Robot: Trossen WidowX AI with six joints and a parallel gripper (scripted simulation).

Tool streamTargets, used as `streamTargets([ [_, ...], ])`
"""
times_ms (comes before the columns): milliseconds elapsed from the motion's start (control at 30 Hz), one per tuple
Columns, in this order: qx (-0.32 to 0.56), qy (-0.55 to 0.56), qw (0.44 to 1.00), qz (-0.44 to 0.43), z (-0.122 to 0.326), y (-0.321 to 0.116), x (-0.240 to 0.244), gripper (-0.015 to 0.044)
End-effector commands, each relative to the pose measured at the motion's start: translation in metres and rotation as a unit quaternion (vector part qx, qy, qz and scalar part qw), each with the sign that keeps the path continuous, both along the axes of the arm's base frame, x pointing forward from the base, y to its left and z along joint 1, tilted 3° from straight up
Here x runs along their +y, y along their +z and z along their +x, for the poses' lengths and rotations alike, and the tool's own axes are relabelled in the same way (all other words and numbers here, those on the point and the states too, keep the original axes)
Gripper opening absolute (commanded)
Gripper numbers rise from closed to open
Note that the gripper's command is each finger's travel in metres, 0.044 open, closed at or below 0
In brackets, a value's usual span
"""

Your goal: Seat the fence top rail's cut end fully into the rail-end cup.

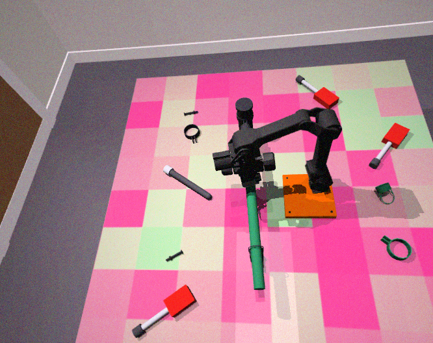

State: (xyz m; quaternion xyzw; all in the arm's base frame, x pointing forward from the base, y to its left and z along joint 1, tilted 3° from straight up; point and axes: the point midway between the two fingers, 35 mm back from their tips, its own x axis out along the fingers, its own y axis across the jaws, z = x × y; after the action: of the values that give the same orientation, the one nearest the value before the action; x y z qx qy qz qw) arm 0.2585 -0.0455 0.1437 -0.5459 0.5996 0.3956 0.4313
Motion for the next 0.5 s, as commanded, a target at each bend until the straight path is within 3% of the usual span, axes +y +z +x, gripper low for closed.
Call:
streamTargets([
  [0, -0.008, -0.003, 1.0, -0.004, 0.003, 0.005, -0.005, 0.0],
  [467, 0.0, 0.0, 1.0, -0.001, -0.003, 0.0, -0.02, 0.0],
])
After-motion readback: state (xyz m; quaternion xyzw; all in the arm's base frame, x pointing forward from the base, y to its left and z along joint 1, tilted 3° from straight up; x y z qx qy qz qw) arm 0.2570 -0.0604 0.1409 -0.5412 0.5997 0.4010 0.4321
